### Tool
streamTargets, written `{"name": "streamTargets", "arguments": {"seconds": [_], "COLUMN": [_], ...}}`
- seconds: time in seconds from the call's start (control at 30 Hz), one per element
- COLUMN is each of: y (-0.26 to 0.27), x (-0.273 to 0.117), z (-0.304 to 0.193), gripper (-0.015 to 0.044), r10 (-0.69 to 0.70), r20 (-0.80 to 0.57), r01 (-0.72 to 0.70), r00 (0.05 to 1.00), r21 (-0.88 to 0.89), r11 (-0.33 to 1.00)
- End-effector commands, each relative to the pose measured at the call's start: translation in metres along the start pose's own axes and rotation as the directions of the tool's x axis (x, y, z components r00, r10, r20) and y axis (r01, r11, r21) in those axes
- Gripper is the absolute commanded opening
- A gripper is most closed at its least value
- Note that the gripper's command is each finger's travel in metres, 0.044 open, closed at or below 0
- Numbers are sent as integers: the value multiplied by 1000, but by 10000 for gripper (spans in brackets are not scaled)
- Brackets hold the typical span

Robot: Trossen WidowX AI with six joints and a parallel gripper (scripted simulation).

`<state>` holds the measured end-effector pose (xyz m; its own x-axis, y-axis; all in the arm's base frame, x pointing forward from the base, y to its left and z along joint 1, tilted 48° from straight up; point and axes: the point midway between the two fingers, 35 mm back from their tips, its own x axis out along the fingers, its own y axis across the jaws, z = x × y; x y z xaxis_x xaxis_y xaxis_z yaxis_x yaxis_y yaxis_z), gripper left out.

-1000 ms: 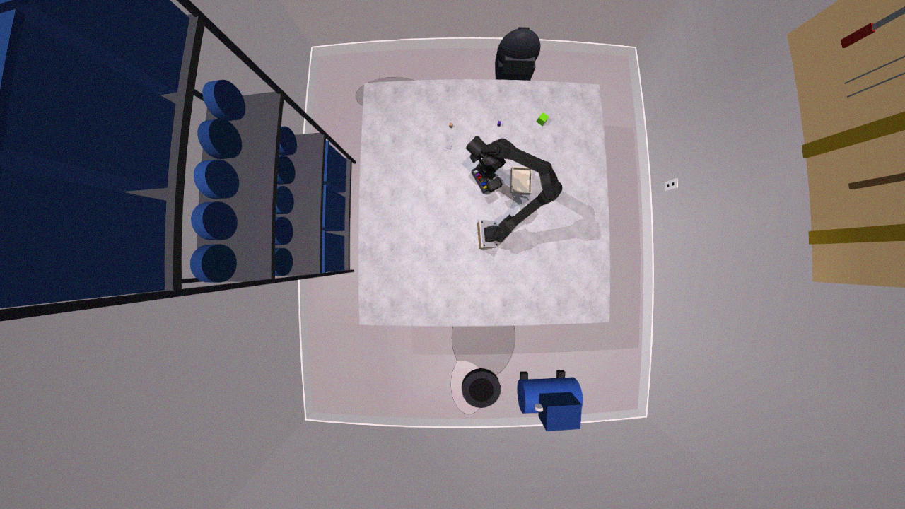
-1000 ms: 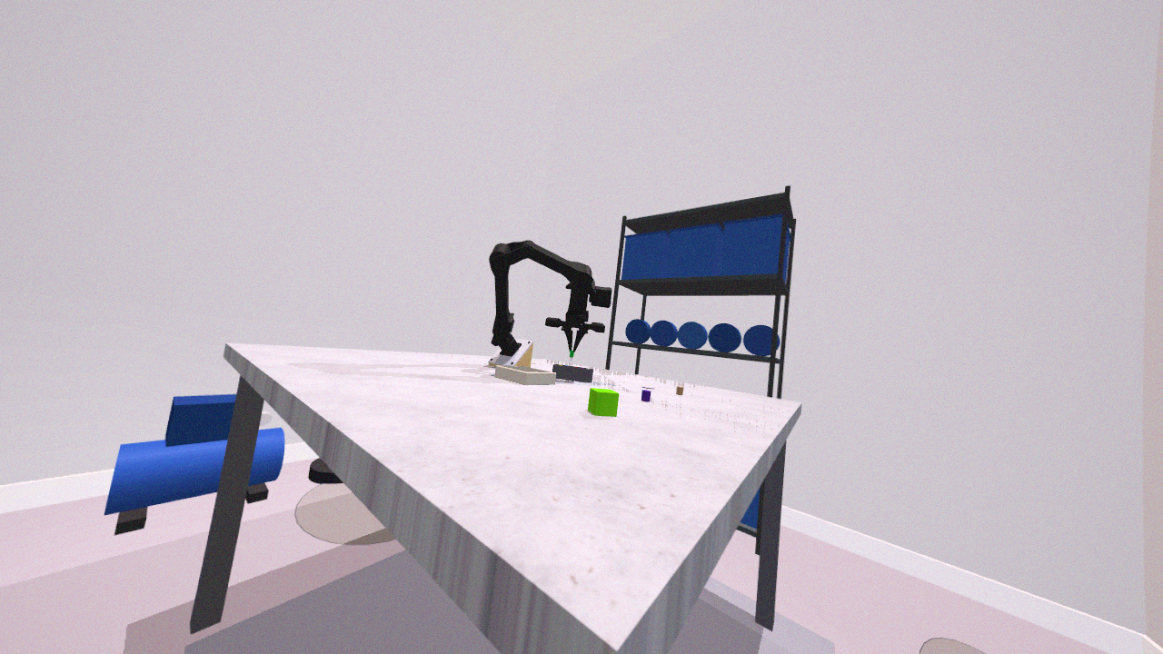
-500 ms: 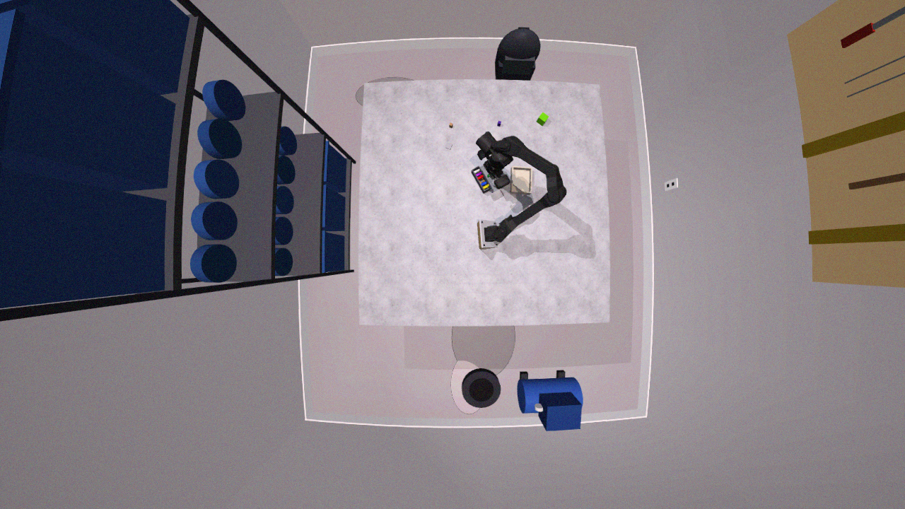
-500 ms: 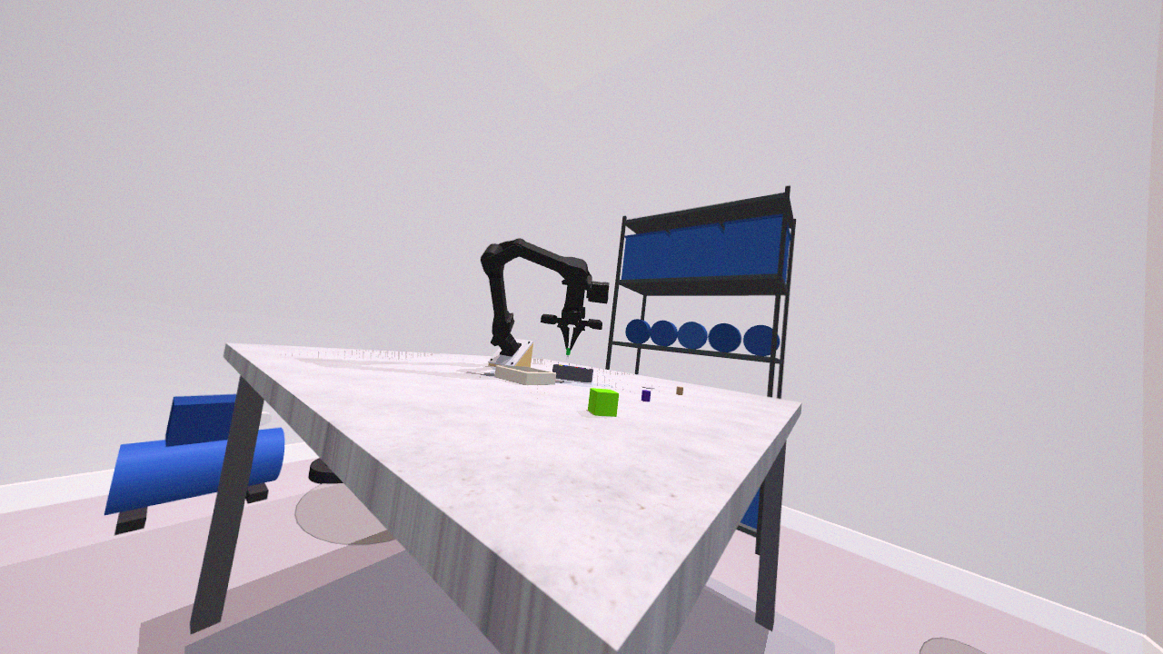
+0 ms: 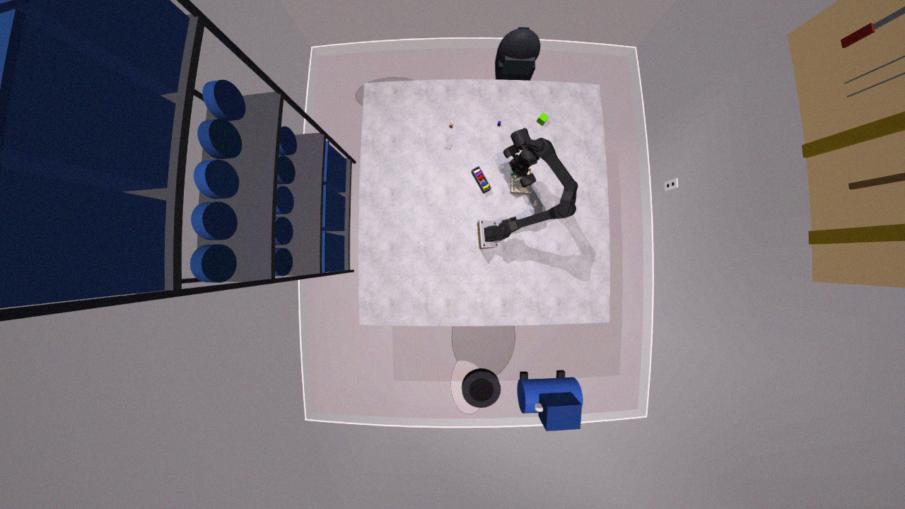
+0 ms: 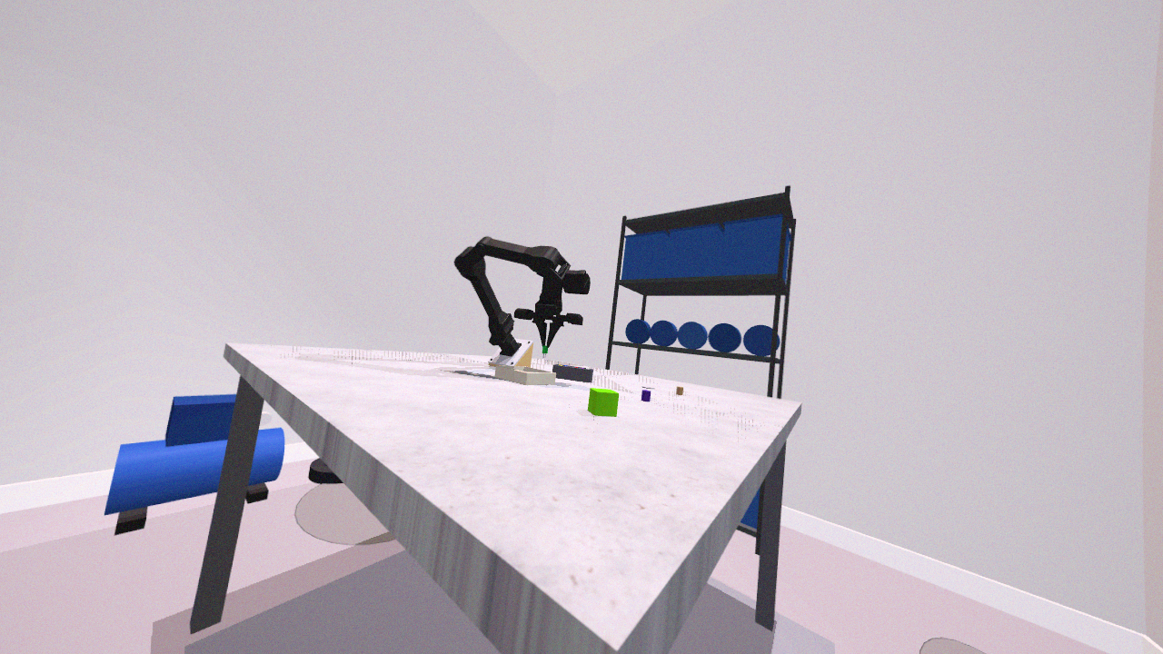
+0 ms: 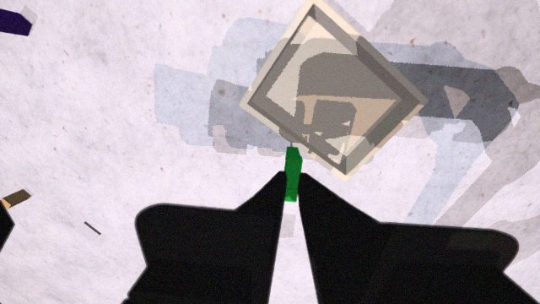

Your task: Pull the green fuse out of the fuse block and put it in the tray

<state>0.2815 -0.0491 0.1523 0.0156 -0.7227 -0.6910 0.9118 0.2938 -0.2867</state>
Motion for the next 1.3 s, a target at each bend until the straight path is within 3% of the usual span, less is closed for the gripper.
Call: {"name": "streamTargets", "arguments": {"seconds": [0.0, 1.27], "y": [-26, -35], "x": [-2, 37], "z": [32, 42], "gripper": [0, 0], "r10": [-3, -7], "r20": [16, 22], "r01": [3, 7], "r00": [1000, 1000], "r21": [4, 6], "r11": [1000, 1000]}}
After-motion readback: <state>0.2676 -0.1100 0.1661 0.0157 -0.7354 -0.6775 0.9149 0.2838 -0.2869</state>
